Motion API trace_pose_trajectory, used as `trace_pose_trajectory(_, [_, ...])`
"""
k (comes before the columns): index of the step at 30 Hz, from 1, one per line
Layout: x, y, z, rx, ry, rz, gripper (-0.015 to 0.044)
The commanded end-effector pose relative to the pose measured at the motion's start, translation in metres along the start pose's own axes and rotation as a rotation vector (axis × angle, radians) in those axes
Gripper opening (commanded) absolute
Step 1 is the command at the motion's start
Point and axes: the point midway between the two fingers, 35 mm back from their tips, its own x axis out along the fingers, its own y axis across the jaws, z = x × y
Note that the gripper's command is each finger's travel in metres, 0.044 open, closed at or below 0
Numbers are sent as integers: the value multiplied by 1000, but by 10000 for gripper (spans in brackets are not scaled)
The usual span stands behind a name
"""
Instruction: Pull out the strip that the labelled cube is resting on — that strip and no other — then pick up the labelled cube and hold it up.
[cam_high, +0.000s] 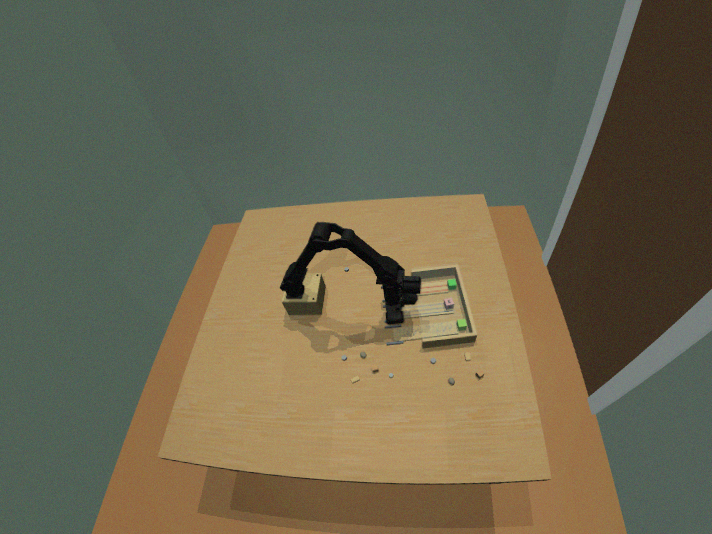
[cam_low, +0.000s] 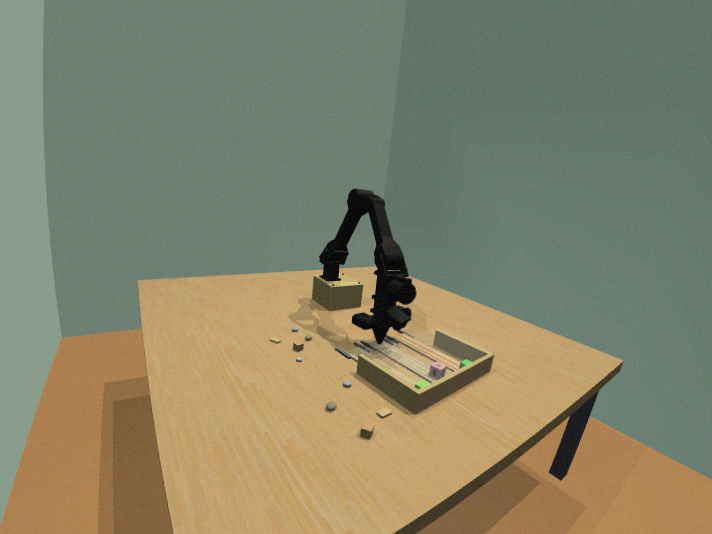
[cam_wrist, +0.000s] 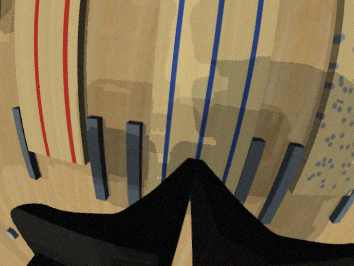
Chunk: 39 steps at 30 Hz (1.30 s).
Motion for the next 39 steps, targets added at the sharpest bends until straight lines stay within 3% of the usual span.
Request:
trace_pose_trajectory(1, [3,0,-12,-1,18,0,0])
trace_pose_trajectory(39, [5,0,-70,-1,24,-1,0])
